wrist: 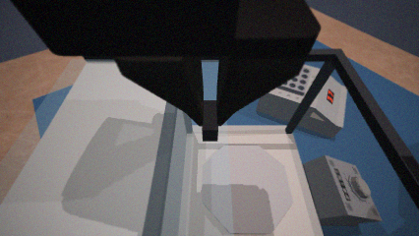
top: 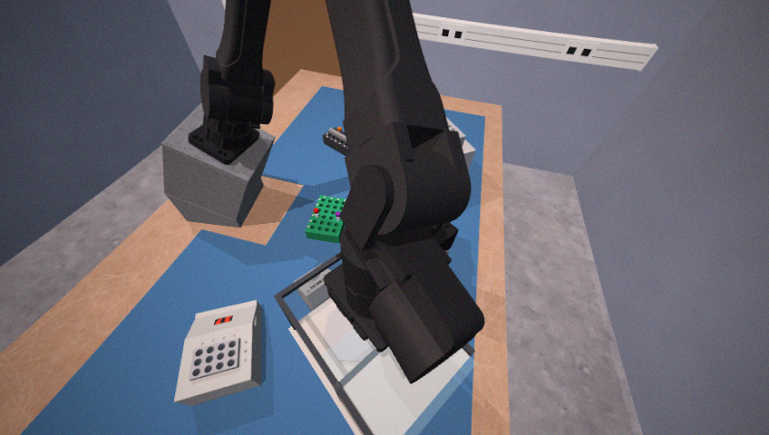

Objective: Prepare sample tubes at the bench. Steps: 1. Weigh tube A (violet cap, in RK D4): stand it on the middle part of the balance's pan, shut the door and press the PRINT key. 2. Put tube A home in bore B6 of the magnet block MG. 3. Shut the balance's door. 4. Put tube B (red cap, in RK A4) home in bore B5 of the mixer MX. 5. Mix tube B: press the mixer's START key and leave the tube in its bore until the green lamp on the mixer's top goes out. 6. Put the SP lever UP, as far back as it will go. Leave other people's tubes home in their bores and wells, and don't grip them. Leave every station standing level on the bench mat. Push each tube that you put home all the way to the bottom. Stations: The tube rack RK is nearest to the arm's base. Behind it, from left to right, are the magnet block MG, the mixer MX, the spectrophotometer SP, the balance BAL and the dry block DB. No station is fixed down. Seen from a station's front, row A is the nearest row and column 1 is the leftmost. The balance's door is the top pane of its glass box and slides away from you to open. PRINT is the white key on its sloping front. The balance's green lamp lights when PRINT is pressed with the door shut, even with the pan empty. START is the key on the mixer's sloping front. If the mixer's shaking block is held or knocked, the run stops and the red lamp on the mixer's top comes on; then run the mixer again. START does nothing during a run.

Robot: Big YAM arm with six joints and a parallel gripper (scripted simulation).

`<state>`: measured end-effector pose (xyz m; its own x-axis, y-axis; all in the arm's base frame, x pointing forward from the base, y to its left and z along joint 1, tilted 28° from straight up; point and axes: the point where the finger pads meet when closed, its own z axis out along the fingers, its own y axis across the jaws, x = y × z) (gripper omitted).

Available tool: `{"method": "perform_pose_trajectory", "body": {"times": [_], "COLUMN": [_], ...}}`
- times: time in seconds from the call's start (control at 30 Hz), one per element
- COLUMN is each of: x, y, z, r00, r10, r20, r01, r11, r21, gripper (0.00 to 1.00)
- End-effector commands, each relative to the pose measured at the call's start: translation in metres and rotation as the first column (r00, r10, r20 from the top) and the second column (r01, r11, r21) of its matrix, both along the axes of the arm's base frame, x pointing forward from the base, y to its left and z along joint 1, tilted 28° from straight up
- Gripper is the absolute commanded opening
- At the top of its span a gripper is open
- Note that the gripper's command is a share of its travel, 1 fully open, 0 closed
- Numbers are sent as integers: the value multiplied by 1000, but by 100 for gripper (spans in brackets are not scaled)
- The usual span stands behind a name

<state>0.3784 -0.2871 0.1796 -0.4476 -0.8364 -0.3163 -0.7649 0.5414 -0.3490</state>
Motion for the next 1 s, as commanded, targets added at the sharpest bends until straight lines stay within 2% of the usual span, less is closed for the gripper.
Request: {"method": "perform_pose_trajectory", "body": {"times": [0.0,0.97], "x": [18,35], "y": [-9,-22], "z": [15,23], "r00": [1000,1000], "r10": [-2,-3], "r20": [13,26], "r01": [2,4], "r11": [1000,1000], "r21": [-14,-25], "gripper": [6,6]}}
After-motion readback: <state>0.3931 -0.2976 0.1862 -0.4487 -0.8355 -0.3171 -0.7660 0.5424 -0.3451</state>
